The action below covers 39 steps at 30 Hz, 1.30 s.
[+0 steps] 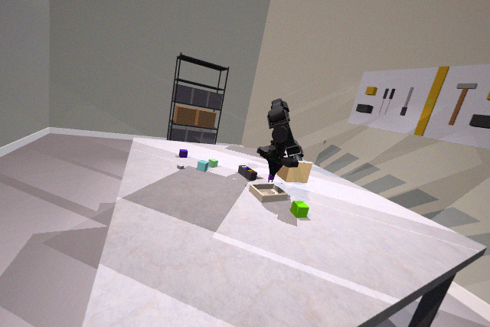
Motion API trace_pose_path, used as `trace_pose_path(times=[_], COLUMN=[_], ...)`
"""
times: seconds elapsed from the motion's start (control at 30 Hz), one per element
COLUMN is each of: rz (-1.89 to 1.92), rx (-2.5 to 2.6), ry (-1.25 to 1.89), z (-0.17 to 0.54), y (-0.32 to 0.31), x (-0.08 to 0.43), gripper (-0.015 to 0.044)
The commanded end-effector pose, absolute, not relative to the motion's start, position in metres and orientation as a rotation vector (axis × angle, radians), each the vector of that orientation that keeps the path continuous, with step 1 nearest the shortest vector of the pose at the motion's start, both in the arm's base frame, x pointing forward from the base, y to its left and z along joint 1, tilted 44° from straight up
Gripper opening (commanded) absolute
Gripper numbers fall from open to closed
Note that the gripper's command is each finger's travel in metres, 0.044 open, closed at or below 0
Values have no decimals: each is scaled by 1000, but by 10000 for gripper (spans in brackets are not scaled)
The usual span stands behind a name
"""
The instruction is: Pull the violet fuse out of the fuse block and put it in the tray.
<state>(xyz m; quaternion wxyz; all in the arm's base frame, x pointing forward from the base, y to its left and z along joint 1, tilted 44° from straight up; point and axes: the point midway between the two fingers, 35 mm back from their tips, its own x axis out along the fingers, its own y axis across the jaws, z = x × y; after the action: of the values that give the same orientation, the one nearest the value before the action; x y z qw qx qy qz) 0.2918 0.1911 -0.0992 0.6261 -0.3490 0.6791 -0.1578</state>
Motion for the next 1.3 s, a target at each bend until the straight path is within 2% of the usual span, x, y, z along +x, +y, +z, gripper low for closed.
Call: trace_pose_path(times=[0.0, 0.7, 1.1, 1.13, 1.27], rz=[-369, -370, -372, -371, -369], rx=[-811, -811, -799, -800, -810], ry=[1565, 1565, 1561, 1561, 1565], z=[-107, -125, -123, -121, -96], y=[184, 166, 169, 171, 194], x=[290, 290, 292, 291, 289], gripper=[0, 0, 315, 330, 330])
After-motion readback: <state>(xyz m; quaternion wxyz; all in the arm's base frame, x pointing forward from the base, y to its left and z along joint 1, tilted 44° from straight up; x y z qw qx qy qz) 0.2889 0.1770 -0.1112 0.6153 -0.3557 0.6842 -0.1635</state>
